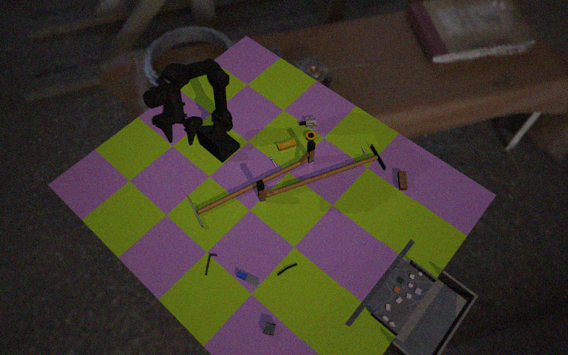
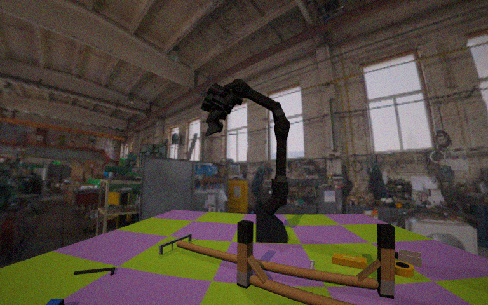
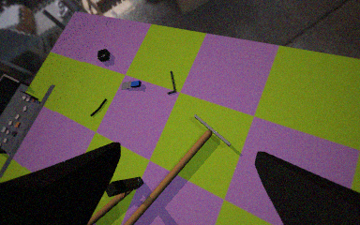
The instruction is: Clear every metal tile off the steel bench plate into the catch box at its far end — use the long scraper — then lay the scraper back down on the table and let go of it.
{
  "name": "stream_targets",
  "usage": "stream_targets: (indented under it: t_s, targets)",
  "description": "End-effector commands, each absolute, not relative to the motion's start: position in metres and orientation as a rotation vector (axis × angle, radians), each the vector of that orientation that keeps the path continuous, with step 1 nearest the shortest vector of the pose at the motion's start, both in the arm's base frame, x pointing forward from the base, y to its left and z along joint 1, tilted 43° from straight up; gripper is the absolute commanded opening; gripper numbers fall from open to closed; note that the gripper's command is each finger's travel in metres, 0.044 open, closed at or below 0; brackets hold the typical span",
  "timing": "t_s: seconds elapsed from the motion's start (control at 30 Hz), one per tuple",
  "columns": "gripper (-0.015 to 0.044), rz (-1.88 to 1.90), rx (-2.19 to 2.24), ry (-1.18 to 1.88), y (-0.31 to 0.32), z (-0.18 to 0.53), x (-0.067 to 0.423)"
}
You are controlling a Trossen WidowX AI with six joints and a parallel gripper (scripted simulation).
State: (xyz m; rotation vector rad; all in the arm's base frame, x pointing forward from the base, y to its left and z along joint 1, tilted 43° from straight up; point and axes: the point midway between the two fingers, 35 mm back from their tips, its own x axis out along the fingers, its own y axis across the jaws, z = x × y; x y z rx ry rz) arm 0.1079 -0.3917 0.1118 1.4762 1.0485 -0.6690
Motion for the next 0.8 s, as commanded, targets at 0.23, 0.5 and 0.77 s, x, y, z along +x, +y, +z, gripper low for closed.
stream_targets:
  t_s: [0.23, 0.5, 0.77]
  targets:
    - [0.044, -0.676, 1.47, 1.04, -0.393, 0.113, 0.107]
    - [0.044, -0.825, 1.41, 0.956, -0.415, 0.125, 0.091]
    - [0.044, -0.985, 1.345, 0.847, -0.438, 0.143, 0.071]
